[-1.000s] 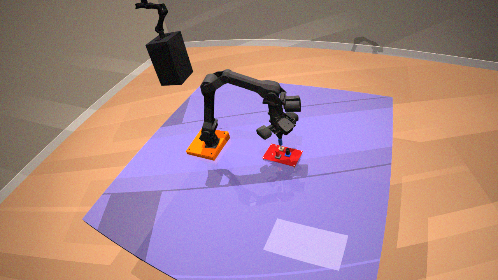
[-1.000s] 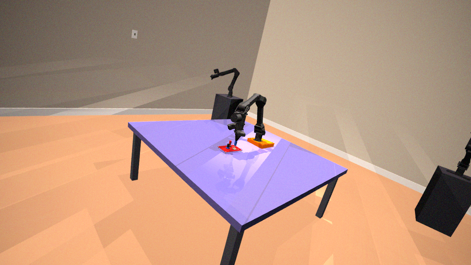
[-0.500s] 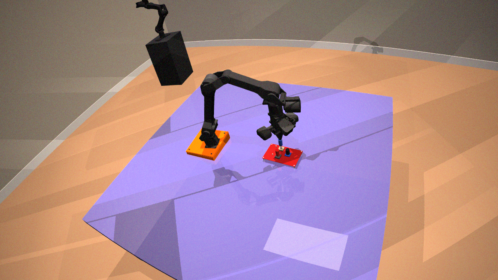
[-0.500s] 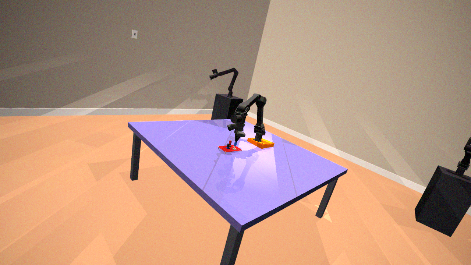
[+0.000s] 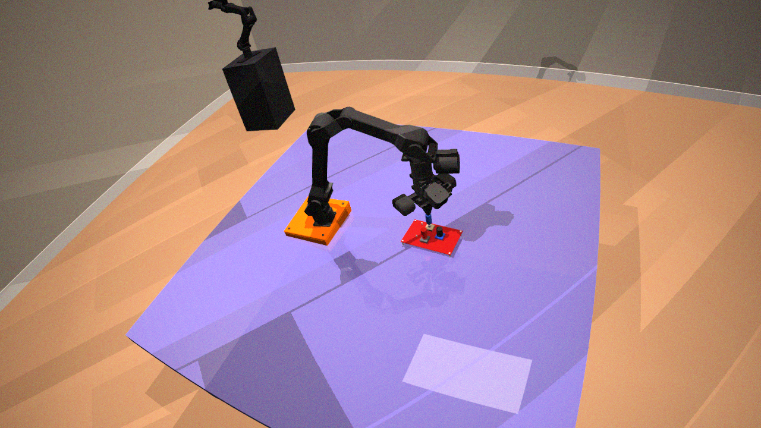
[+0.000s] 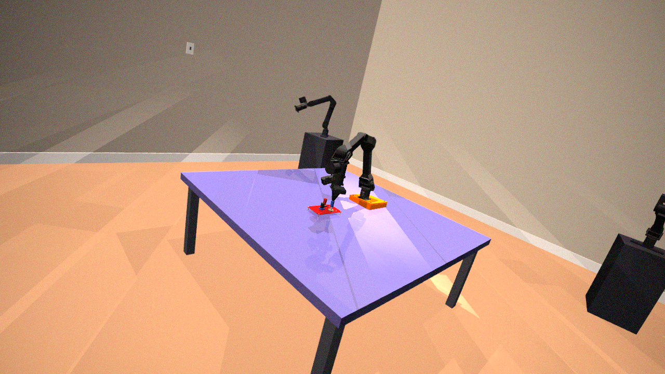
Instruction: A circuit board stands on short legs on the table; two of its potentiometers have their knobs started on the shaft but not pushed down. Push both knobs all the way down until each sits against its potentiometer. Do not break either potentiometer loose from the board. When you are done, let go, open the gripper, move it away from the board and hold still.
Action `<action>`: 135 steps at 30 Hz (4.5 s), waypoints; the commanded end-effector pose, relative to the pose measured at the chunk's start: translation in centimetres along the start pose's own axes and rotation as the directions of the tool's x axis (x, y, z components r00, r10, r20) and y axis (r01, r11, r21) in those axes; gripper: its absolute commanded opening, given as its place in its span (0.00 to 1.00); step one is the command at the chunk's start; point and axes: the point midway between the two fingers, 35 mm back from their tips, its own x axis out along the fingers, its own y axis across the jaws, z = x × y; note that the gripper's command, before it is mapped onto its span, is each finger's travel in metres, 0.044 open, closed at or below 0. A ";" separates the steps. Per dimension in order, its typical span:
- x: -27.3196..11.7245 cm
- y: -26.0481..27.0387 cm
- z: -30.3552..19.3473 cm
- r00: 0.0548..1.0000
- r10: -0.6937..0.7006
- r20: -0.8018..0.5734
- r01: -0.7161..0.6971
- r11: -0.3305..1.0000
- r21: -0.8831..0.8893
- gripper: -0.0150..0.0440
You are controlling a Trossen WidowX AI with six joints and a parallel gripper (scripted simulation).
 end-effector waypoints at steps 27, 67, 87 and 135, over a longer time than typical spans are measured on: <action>0.8 0.1 0.0 1.000 0.000 -0.004 0.000 1.000 0.000 0.25; 1.0 0.1 0.0 1.000 0.000 -0.004 0.000 1.000 0.000 0.25; 1.1 0.1 0.0 1.000 0.000 -0.004 0.000 1.000 0.000 0.25; -0.4 -0.1 -0.1 1.000 -0.007 -0.007 0.007 1.000 -0.002 0.39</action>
